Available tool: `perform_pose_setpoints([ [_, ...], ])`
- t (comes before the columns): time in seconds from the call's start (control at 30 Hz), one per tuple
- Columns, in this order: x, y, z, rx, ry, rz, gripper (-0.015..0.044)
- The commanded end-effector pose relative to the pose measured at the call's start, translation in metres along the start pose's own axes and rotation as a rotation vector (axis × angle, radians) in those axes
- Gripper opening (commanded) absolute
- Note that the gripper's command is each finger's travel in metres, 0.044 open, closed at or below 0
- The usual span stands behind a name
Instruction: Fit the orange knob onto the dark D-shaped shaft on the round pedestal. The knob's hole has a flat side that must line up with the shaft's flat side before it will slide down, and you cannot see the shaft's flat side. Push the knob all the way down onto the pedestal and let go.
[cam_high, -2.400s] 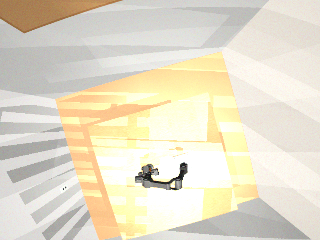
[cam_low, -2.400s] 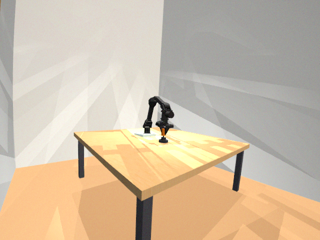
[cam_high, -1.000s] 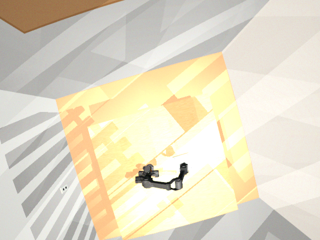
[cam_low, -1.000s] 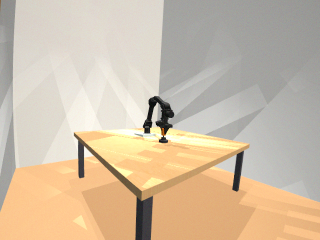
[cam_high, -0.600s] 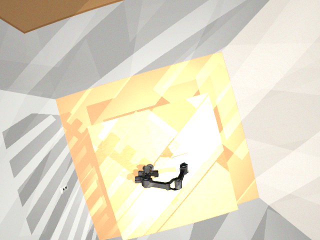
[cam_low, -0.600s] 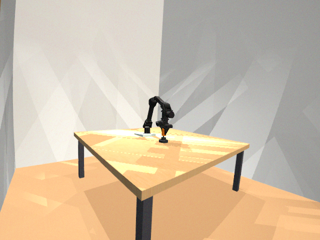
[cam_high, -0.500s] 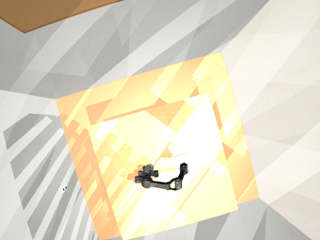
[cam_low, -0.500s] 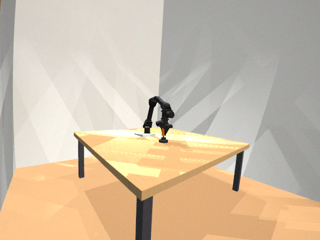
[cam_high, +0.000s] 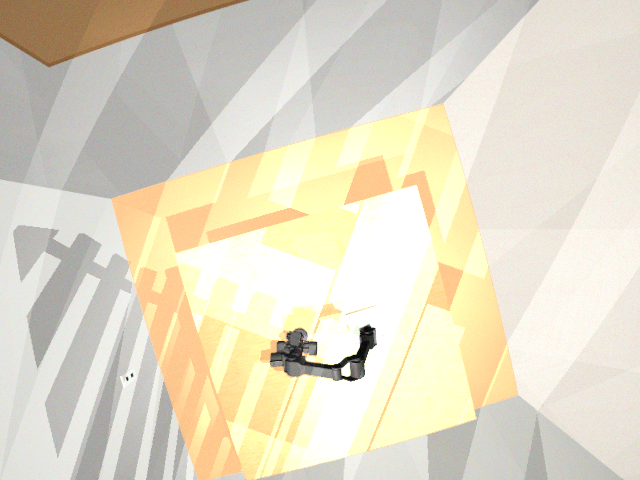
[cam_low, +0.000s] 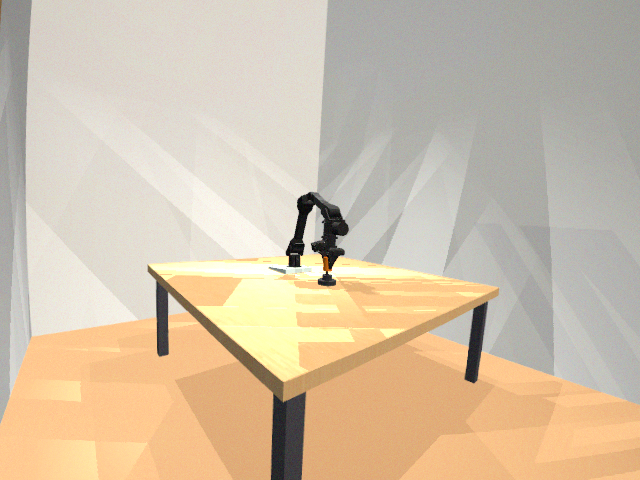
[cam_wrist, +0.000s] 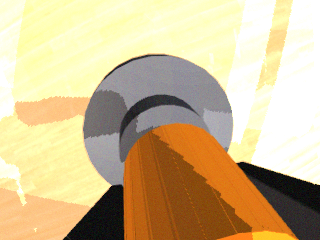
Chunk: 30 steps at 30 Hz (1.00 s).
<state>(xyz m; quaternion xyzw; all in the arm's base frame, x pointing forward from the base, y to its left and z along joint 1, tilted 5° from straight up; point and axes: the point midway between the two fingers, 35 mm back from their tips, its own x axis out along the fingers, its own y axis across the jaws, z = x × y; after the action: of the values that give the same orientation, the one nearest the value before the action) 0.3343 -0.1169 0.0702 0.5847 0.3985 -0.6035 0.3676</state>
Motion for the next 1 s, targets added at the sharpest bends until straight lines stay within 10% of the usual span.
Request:
perform_pose_setpoints([
  [0.0,-0.0023,-0.0022,0.0004,0.096,-0.002,0.002,0.0],
  [0.97,-0.0022,0.0039,0.0001,0.18,-0.002,0.002,0.0],
])
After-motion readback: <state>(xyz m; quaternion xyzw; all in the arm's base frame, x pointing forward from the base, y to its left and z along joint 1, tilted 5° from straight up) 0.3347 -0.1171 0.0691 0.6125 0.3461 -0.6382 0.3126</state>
